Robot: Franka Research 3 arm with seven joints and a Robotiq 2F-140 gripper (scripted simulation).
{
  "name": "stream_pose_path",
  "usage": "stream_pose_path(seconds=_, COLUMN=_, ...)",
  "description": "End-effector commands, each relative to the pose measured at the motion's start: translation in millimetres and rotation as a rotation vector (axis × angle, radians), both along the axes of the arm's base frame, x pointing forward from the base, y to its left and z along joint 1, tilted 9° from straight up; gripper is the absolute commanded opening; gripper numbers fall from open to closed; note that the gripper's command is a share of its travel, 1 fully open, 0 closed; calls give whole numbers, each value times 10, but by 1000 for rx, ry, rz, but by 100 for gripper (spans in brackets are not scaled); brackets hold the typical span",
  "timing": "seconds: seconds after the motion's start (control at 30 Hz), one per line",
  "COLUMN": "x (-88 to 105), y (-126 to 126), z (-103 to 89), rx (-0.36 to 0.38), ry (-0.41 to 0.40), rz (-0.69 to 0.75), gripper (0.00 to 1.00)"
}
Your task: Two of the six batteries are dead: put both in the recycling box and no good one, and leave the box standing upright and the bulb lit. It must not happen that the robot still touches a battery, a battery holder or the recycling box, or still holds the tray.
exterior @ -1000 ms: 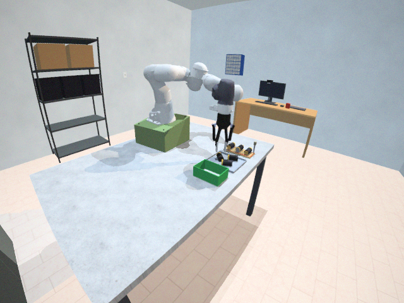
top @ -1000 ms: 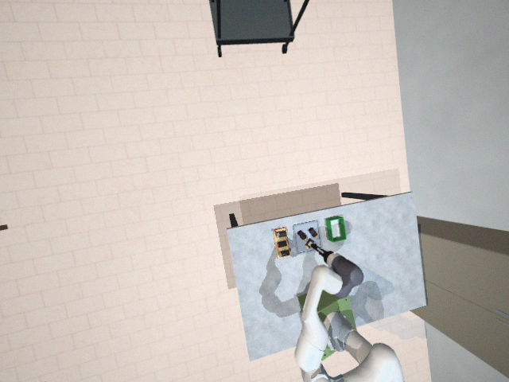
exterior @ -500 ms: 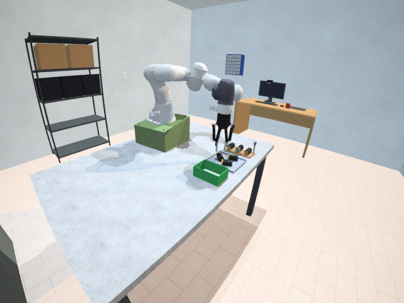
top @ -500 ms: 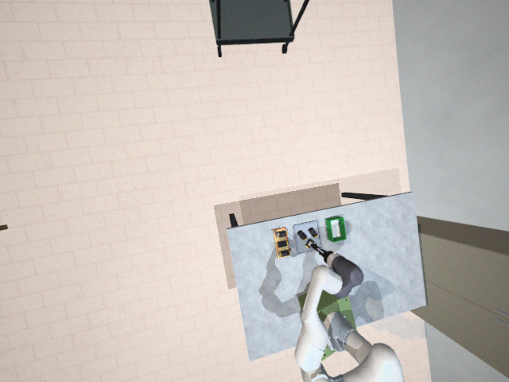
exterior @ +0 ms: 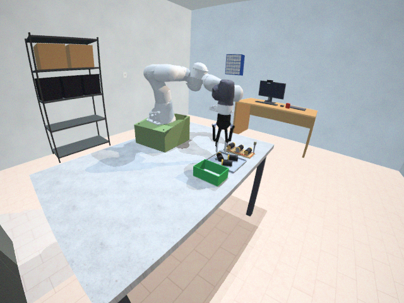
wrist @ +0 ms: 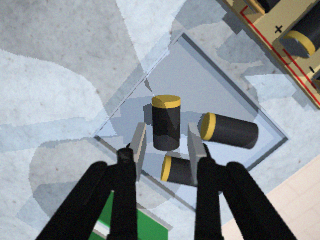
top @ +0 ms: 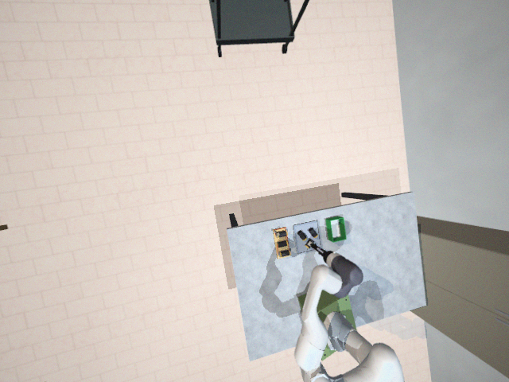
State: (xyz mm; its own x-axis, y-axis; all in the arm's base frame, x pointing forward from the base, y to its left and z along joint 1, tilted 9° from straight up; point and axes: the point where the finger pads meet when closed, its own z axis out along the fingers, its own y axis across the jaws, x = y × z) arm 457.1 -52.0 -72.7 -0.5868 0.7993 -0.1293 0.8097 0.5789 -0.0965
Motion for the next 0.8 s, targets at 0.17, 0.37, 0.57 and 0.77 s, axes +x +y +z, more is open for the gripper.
stream_pose_path(seconds=0.17, x=4, y=-60, z=-297, rx=-2, ry=0, rz=5, gripper=29)
stream_pose_path(seconds=0.37, x=4, y=-65, z=-323, rx=-2, ry=0, rz=5, gripper=29)
stream_pose_path(seconds=0.57, x=4, y=-73, z=-372, rx=-2, ry=0, rz=5, gripper=29)
stream_pose_path(seconds=0.77, x=4, y=-81, z=-421, rx=-2, ry=0, rz=5, gripper=29)
